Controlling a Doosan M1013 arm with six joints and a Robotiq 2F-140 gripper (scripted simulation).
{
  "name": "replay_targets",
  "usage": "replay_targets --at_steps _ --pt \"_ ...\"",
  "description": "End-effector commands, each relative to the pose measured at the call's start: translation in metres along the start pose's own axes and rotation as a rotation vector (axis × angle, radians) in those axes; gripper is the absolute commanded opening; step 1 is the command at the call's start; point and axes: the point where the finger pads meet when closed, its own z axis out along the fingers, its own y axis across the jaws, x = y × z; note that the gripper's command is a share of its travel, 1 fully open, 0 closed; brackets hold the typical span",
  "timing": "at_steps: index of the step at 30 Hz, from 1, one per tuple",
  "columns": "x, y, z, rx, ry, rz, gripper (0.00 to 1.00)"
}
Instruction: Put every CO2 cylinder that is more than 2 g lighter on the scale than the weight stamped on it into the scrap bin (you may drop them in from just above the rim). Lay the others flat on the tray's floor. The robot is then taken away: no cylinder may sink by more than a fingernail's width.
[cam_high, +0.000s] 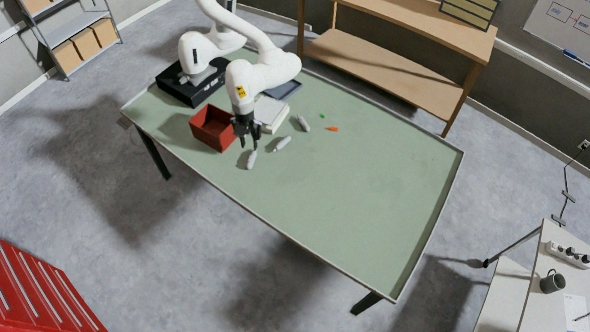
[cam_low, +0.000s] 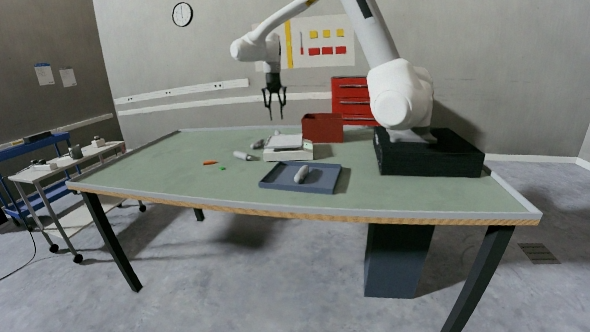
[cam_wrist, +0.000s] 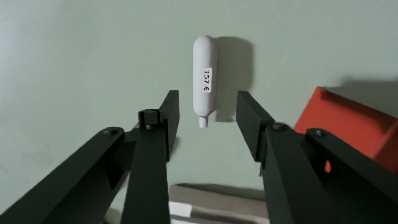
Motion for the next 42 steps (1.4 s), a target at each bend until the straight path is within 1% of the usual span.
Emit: replay_targets --at_steps 1,2,7,11,14,17,24,33,34,42 --pt "0.001 -0.001 0.015 0.001 0.001 0.0 0.4" --pt "0.001 -0.001 0.015 0.001 0.001 0.0 0.4" --pt "0.001 -0.001 0.048 0.001 0.001 0.0 0.4" --pt "0.001 -0.001 0.069 0.001 0.001 0.0 0.4" --pt "0.001 -0.001 0.081 0.001 0.001 0.0 0.4" --pt "0.001 -0.001 0.089 0.001 0.001 0.0 0.4" --pt "0.001 -0.001 0.095 0.001 0.001 0.0 0.4" --pt "0.001 -0.001 0.096 0.001 0.001 0.0 0.4" --pt "0.001 -0.001 0.096 0.001 0.001 0.0 0.1" --pt "0.001 -0.001 0.095 0.001 0.001 0.0 0.1"
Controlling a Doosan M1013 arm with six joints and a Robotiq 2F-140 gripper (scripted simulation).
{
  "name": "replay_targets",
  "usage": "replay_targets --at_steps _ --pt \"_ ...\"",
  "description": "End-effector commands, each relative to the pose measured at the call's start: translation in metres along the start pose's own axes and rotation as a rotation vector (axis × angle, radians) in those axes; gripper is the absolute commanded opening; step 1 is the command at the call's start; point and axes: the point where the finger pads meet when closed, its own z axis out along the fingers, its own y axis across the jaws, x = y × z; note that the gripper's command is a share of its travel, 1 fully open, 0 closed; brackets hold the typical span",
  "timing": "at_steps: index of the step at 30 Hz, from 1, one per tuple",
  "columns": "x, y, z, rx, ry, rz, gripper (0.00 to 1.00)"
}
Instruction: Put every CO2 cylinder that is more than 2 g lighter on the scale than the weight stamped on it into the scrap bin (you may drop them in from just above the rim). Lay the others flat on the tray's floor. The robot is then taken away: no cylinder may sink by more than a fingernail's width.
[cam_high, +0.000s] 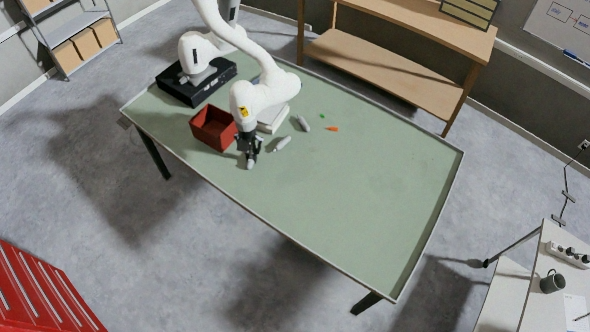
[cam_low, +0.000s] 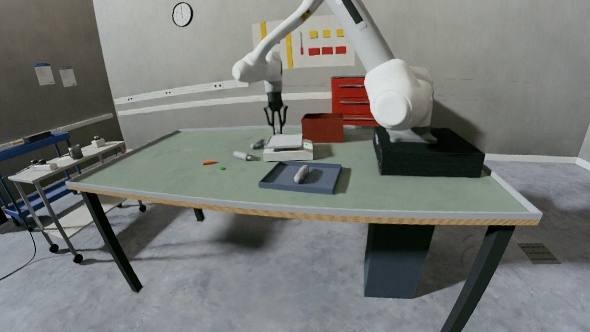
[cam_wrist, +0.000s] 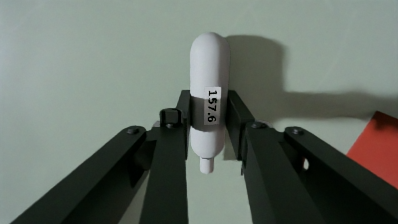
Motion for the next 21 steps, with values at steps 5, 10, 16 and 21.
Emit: replay_targets --at_steps 5,10,16,21 --pt "0.0 0.0 -0.013 0.001 0.001 0.0 0.1" --pt "0.0 0.0 -0.04 0.001 0.001 0.0 0.1" --pt "0.0 0.0 -0.089 0.001 0.001 0.0 0.1" --pt "0.0 0.0 -0.139 0.001 0.001 0.0 0.1"
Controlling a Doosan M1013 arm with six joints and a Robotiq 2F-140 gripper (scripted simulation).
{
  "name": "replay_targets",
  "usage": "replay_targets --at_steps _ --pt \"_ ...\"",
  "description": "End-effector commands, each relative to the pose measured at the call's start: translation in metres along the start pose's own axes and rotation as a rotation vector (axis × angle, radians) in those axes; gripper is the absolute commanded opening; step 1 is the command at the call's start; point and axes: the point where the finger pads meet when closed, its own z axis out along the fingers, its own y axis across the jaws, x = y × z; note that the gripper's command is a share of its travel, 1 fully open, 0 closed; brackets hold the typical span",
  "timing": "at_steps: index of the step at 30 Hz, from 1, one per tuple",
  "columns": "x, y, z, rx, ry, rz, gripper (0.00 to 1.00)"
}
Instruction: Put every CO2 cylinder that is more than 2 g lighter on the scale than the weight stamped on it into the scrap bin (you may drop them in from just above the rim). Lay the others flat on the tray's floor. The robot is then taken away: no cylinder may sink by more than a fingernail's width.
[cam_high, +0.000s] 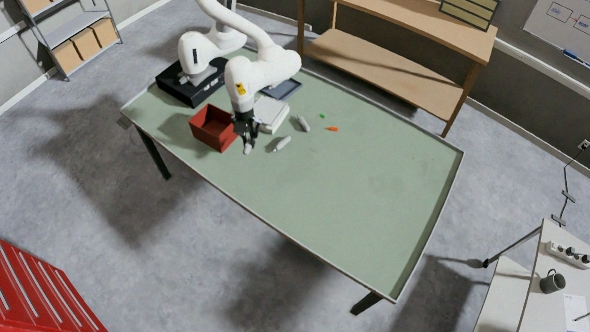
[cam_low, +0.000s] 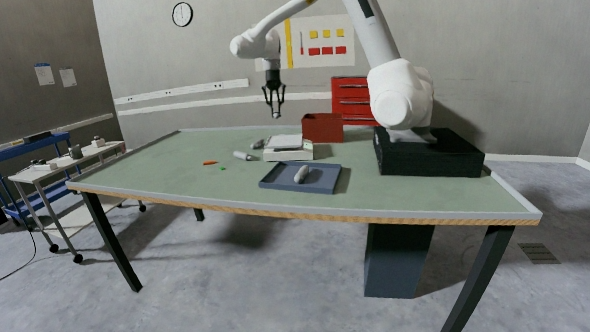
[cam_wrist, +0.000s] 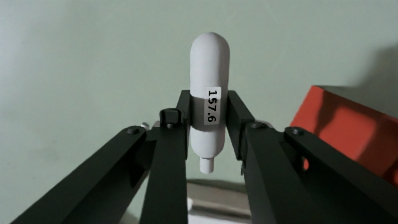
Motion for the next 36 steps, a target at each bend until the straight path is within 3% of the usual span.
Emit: replay_targets --at_steps 1,5,19,22,24,25,29,35,36 --pt "0.0 -0.001 -0.032 0.0 0.0 0.0 0.1" --pt "0.0 -0.001 -0.052 0.0 0.0 0.0 0.1" --pt "-0.008 -0.002 -0.057 0.0 0.0 0.006 0.1" --pt "-0.079 -0.013 -0.059 0.0 -0.001 0.063 0.1" --pt "-0.079 -0.013 -0.059 0.0 -0.001 0.063 0.1" --pt "-0.122 -0.015 -0.06 0.0 -0.001 0.093 0.1" --pt "-0.18 -0.005 -0.057 0.0 -0.001 0.198 0.1" --pt "-0.275 0.006 -0.056 0.0 -0.001 0.216 0.1" --pt "-0.275 0.006 -0.056 0.0 -0.001 0.216 0.1"
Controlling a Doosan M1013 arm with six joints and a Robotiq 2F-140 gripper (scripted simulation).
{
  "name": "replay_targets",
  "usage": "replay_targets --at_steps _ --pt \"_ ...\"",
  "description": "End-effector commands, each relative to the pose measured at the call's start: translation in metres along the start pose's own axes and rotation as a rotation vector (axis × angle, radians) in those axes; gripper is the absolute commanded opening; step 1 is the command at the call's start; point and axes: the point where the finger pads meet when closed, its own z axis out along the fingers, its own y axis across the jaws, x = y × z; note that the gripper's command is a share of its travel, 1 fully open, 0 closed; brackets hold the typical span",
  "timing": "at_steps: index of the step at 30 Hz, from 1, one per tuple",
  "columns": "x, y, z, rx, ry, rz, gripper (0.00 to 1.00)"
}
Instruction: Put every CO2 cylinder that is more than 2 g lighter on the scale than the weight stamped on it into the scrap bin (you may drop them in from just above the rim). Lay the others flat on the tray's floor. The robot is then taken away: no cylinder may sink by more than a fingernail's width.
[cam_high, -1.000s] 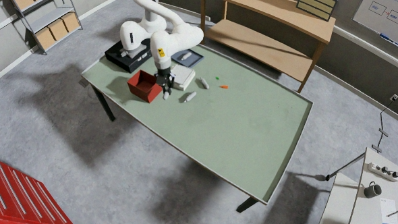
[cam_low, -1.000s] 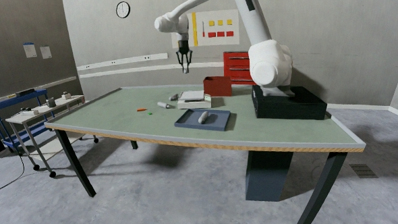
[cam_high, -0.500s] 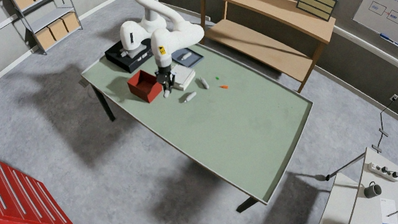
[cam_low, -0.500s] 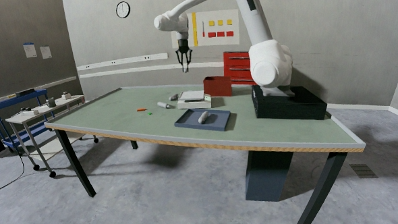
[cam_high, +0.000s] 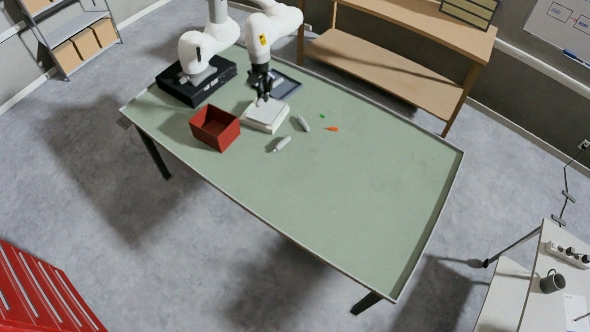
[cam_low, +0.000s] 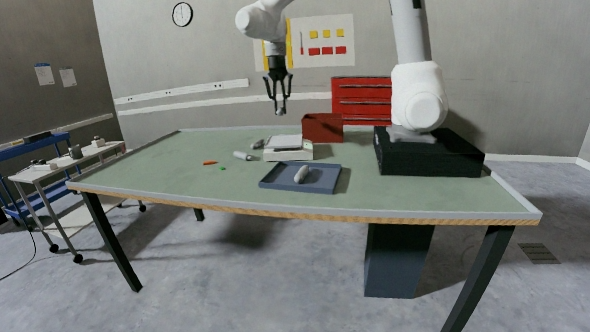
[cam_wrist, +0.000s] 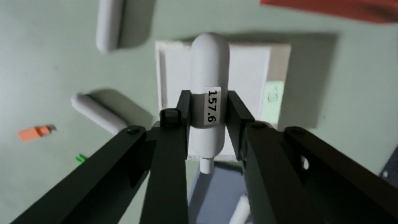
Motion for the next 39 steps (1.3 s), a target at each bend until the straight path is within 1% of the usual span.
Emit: replay_targets --at_steps 1,5,9,13,20,22,31,36,39 --pt "-0.038 0.008 -0.001 0.001 0.011 0.008 0.1" --pt "-0.038 0.008 0.001 0.001 0.011 0.008 0.1" --pt "-0.038 0.008 0.009 0.001 0.011 0.008 0.1" --pt "-0.038 0.008 0.022 0.001 0.011 0.008 0.1" --pt "-0.038 0.008 0.052 0.001 0.011 0.008 0.1" --pt "-0.038 0.008 0.052 0.001 0.011 0.008 0.1" --pt "-0.037 0.008 0.087 0.001 0.011 0.008 0.1" --pt "-0.037 0.008 0.098 0.001 0.011 0.008 0.1" --pt "-0.037 0.008 0.099 0.001 0.011 0.008 0.1"
